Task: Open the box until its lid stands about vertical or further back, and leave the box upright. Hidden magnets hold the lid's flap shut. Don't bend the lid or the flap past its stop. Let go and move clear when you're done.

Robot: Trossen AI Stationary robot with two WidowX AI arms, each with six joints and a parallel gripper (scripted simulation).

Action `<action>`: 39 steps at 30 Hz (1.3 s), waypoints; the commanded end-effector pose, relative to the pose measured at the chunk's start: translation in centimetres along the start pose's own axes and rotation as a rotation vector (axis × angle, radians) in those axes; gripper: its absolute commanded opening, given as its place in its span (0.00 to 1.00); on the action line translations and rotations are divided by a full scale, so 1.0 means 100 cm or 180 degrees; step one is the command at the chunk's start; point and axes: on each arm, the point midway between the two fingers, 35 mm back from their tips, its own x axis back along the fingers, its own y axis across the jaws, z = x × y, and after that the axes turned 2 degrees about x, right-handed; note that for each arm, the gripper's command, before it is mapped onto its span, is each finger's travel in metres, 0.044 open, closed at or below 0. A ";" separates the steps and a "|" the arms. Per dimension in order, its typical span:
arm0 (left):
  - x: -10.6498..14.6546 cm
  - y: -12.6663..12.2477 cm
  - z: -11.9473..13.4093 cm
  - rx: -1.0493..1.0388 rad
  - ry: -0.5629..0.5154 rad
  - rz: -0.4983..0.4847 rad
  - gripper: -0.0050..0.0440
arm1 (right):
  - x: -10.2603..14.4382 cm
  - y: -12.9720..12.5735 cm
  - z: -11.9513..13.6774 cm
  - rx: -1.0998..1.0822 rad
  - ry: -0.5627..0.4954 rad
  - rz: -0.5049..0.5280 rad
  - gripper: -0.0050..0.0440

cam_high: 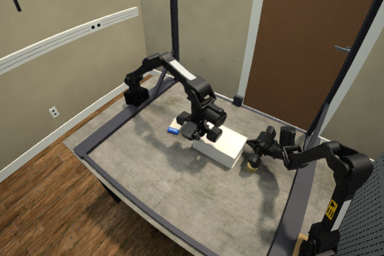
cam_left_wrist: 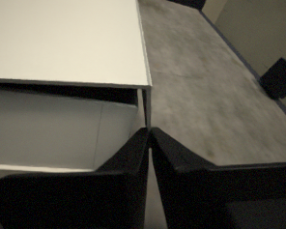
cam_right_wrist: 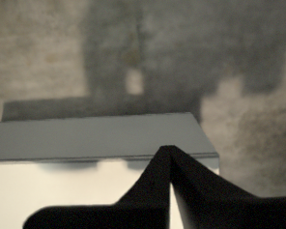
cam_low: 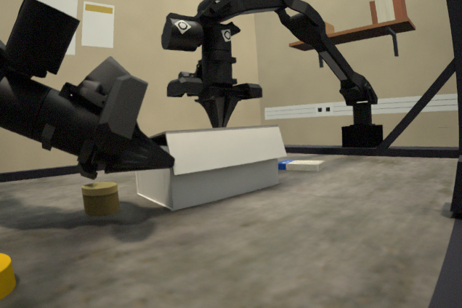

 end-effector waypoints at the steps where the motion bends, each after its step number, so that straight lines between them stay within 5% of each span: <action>1: 0.006 -0.015 -0.020 0.0099 -0.0115 0.0100 0.12 | -0.013 -0.001 0.001 -0.0014 0.0018 0.0047 0.00; 39: 0.015 -0.021 -0.036 0.0096 -0.0112 0.0105 0.12 | -0.001 0.003 0.000 -0.0004 -0.0003 -0.0040 0.00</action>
